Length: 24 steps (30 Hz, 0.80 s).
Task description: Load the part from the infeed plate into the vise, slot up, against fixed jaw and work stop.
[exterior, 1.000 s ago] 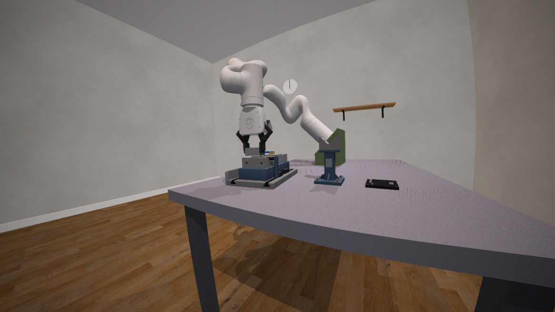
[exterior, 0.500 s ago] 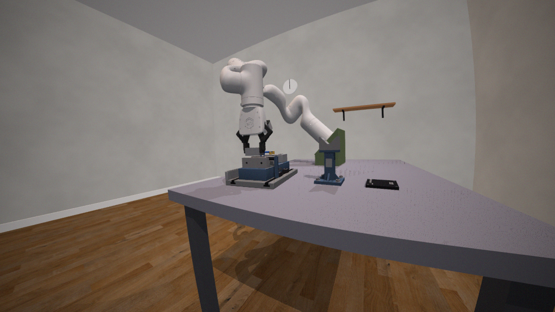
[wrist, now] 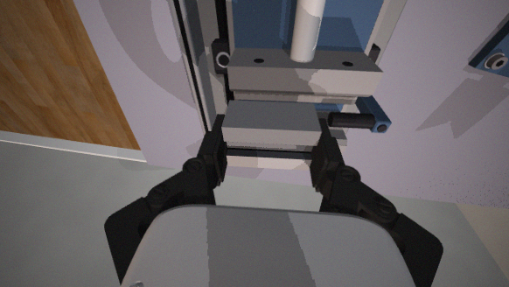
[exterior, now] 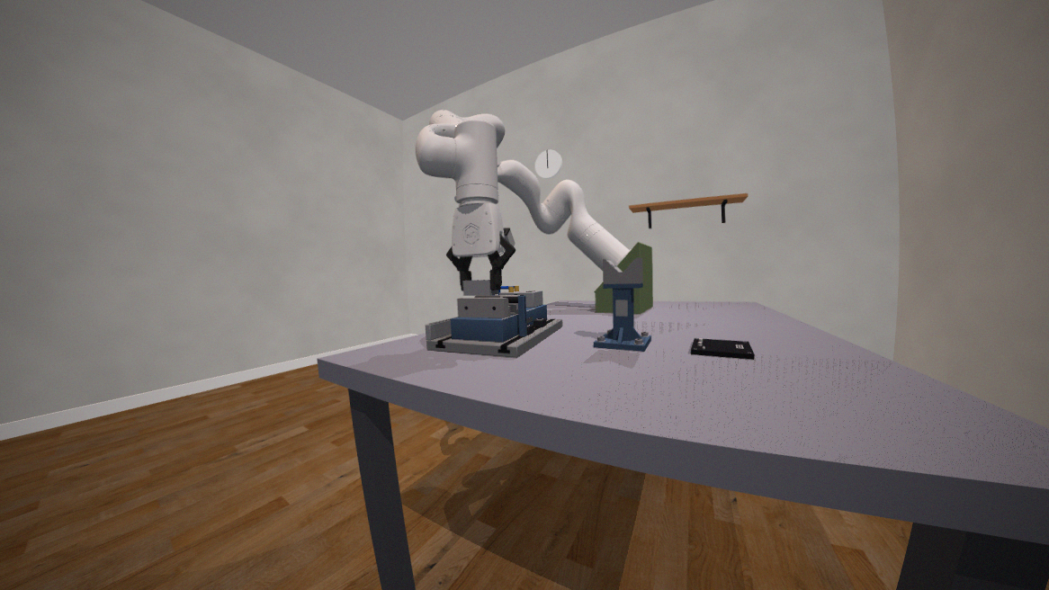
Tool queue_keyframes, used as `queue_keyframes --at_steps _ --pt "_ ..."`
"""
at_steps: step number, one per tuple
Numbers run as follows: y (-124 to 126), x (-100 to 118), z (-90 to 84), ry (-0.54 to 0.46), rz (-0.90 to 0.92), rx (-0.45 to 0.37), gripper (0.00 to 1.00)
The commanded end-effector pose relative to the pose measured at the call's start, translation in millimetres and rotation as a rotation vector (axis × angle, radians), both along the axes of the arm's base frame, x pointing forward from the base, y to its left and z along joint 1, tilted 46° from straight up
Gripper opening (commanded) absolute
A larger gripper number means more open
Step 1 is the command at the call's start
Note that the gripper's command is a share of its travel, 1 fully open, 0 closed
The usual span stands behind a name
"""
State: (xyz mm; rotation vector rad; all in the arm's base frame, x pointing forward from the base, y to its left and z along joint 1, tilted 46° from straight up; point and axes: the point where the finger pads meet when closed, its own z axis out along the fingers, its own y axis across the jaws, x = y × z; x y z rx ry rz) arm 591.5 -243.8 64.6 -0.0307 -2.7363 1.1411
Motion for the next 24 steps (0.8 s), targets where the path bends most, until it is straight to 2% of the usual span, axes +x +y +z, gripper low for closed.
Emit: queue_keyframes --at_steps 1,24 --pt "-0.3 0.7 0.0 -0.002 0.001 0.000 0.00" --pt "-5.7 -0.6 -5.3 -0.002 0.001 0.000 0.00"
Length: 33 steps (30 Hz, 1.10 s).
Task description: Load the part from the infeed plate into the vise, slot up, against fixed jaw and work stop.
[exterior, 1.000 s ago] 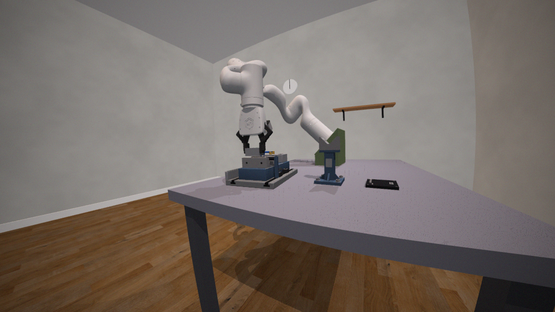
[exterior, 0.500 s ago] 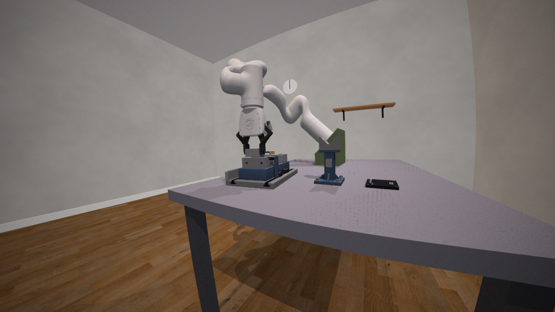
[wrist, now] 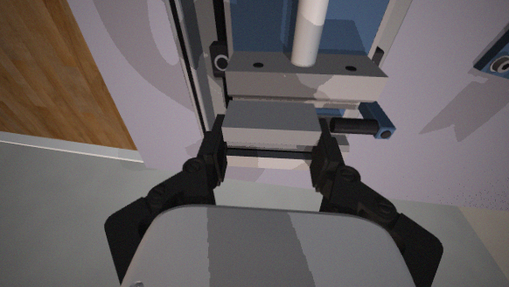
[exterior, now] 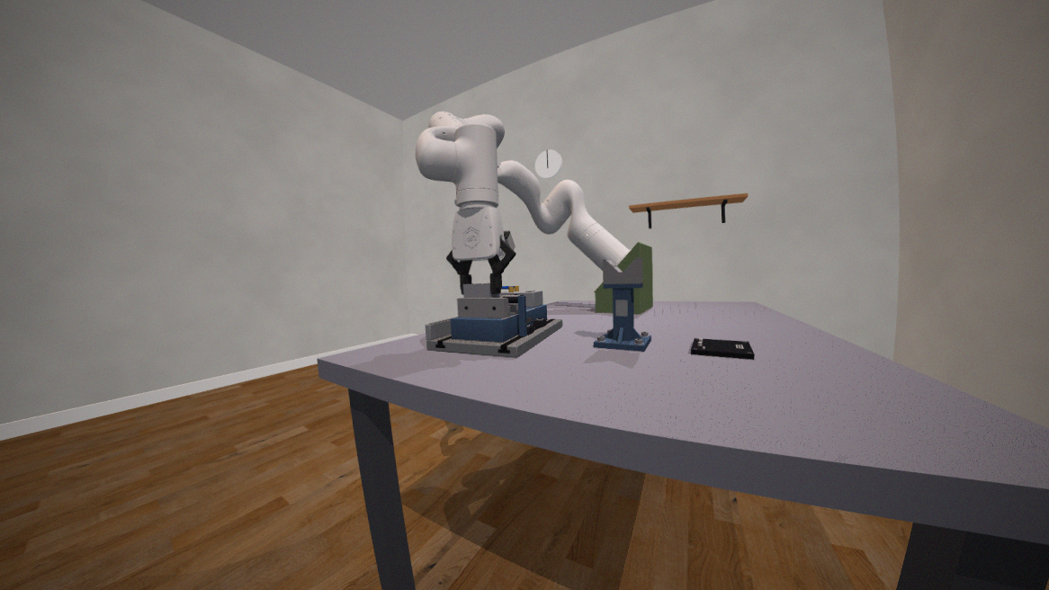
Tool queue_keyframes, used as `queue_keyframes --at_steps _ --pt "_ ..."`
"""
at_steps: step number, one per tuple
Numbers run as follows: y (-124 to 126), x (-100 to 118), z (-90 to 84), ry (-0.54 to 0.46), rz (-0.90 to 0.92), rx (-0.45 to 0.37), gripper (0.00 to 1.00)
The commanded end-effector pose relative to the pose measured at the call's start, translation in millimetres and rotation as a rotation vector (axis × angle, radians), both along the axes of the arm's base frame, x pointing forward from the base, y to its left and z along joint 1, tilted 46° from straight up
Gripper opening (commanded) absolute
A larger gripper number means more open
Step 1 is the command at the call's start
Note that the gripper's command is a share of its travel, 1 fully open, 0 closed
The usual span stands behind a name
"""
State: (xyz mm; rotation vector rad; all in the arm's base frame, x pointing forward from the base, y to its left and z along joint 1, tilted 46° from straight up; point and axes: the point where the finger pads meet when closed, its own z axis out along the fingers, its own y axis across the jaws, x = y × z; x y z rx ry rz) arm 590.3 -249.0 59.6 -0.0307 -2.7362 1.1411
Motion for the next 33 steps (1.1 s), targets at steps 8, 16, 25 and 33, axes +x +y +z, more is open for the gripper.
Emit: queue_keyframes --at_steps 8,16,25,33 --pt "-2.2 0.3 -1.9 -0.002 0.001 0.000 0.00" --pt "-4.2 -0.2 -3.8 -0.002 0.001 0.000 0.00" --pt "-5.5 -0.5 -5.1 -0.002 0.001 0.000 0.00" --pt "-6.4 -0.7 -6.0 -0.002 0.001 0.000 0.00"
